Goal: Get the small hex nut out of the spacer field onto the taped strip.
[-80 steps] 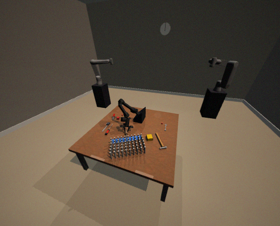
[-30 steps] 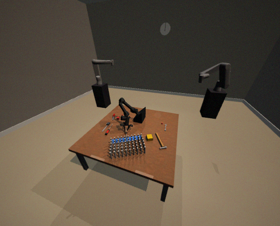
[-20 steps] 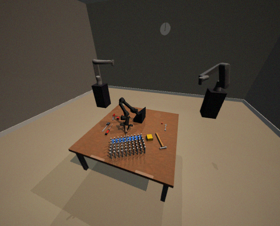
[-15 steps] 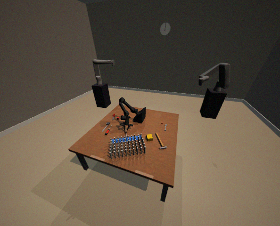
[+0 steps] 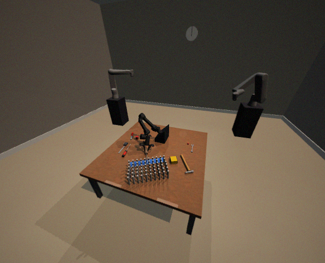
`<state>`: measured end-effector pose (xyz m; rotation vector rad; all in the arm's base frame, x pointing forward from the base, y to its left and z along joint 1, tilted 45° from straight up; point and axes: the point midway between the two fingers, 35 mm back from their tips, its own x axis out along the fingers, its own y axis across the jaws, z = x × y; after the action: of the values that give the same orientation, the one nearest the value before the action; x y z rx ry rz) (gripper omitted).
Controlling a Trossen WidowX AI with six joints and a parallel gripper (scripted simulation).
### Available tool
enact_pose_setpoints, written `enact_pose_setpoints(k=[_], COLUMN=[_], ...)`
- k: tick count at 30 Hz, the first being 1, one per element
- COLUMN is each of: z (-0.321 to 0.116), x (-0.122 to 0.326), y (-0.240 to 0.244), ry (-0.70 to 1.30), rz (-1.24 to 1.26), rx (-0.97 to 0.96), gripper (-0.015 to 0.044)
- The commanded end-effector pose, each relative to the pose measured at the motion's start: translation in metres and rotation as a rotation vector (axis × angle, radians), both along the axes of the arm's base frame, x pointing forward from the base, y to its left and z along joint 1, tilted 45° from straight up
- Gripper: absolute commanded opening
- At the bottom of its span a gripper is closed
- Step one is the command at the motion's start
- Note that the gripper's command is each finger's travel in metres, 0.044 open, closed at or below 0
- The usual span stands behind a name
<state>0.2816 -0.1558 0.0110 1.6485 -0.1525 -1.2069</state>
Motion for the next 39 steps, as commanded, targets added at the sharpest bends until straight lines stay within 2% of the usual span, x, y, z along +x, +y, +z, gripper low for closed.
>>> enact_pose_setpoints(k=[1,39], z=[0.002,0.014], x=[-0.004,-0.006], y=[-0.001,0.006], ry=[0.003,-0.001], rz=[0.004,-0.001], rx=[-0.002,-0.001], gripper=[0.0000,0.0000])
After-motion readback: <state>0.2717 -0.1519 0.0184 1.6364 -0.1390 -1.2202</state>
